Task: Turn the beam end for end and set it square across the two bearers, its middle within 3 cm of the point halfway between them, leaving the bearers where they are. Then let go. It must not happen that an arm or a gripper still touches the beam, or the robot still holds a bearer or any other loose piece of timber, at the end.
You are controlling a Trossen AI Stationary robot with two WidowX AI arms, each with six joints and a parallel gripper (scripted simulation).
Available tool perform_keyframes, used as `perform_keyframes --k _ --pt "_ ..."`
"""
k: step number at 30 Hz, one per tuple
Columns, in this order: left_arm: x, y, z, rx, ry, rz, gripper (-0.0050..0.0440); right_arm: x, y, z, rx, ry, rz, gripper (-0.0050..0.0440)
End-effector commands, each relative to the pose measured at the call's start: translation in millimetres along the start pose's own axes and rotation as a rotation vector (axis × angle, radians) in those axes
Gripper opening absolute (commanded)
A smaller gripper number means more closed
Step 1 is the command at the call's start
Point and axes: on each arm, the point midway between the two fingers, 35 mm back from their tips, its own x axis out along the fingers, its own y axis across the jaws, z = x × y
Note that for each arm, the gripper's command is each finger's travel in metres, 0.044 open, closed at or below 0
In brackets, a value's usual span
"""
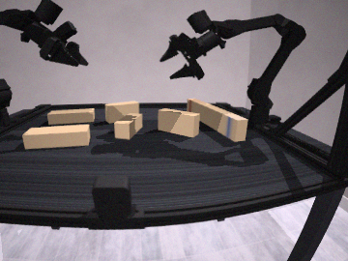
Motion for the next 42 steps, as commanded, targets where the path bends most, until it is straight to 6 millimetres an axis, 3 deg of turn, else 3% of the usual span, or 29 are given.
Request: perform_keyframes --k 1,3,17,20,30,35,42 --pt "0.1 -0.8 -20.1 0.011 0.125 -0.005 0.0440 5.3 7.7 -22.7 -0.147 0.092 0.088 0.0410" --pt "0.1 -0.8 -20.1 0.011 0.125 -0.005 0.0440 5.3 7.7 -22.7 -0.147 0.092 0.088 0.0410" --pt "-21.1 -3.1 -83.1 0.034 0.516 -0.028 0.0440 -1.2 43.2 -90.9 -0.569 0.248 0.471 0.0410" --pt "-23.7 -3.3 -87.2 0.036 0.544 -0.030 0.0440 -2.8 45.9 -95.1 -0.597 0.250 0.503 0.0410" --pt "-57.5 -4.6 -122.1 0.050 0.823 -0.053 0.0440 -26.5 71.2 -130.7 -0.838 0.193 0.832 0.0410" --pt "-75.6 -5.0 -133.6 0.056 0.943 -0.064 0.0440 -40.1 81.1 -142.0 -0.924 0.123 0.973 0.0410" --pt "-76.4 -5.0 -134.0 0.056 0.948 -0.064 0.0440 -40.6 81.4 -142.4 -0.927 0.120 0.978 0.0410"
